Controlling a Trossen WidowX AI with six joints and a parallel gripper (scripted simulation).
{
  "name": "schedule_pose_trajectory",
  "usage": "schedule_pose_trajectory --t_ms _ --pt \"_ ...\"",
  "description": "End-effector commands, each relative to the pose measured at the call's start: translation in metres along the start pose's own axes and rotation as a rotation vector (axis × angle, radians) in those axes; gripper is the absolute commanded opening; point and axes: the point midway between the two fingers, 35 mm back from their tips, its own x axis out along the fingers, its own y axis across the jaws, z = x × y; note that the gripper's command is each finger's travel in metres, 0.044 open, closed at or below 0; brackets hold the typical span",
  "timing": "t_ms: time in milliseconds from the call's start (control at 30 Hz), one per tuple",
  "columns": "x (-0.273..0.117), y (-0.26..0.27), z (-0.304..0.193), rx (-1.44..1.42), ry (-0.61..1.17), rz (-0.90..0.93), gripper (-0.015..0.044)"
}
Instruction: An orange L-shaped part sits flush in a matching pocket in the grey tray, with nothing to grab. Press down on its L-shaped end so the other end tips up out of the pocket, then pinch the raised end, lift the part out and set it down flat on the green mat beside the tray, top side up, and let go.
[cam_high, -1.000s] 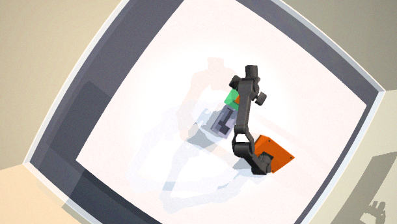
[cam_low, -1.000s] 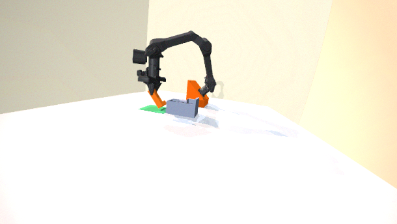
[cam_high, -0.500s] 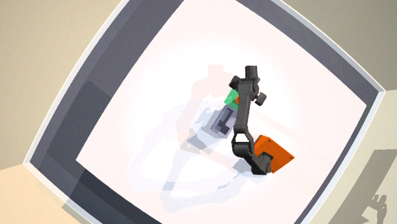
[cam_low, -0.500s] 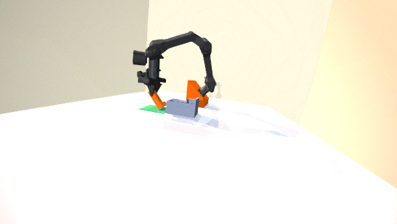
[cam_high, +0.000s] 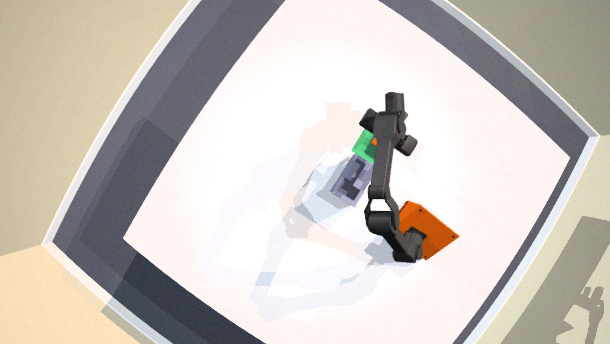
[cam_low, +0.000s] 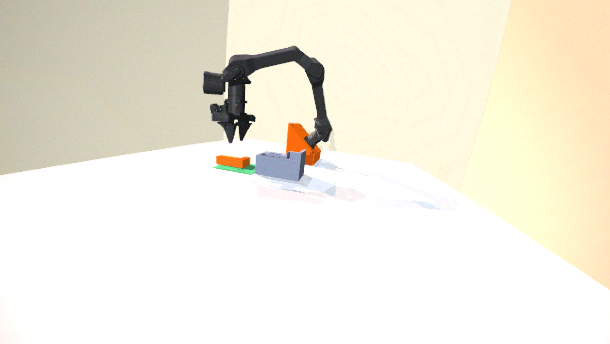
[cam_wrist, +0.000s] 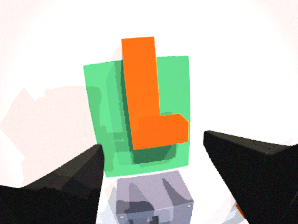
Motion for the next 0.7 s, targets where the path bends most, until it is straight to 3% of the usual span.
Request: schedule_pose_trajectory --t_ms 0,100,667 --pt "-0.049 0.000 0.003 -0.002 -0.014 0.012 0.0400" --pt "-0.070 -0.002 0.001 -0.001 -0.013 0.012 0.0400" --pt "-0.065 -0.001 0.003 0.003 -0.021 0.025 0.0400"
